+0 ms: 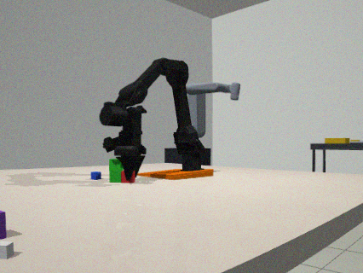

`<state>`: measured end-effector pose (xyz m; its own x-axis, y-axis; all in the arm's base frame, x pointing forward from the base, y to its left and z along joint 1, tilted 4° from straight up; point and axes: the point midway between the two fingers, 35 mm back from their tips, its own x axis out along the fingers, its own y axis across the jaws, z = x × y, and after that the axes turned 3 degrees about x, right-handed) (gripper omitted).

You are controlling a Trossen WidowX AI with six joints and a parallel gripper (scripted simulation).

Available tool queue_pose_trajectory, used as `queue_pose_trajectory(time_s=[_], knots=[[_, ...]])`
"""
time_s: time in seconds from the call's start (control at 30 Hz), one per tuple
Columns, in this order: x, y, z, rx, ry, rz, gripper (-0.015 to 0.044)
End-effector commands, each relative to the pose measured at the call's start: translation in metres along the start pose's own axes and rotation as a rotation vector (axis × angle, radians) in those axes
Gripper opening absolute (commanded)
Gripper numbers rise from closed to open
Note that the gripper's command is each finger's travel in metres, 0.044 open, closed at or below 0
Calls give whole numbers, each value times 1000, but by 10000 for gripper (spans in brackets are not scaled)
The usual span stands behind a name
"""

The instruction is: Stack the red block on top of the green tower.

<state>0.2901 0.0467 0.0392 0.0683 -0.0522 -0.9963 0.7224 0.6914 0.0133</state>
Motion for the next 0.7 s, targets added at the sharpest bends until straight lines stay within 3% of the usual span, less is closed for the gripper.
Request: queue_pose_trajectory(time_s=[0.0,0.17,0.57,0.67], knots=[[2,-1,-2,-5,7,-4,440],[0,-1,-2,-5,7,-4,440],[0,-1,-2,-5,7,-4,125],[0,-1,-2,-5,7,-4,105]])
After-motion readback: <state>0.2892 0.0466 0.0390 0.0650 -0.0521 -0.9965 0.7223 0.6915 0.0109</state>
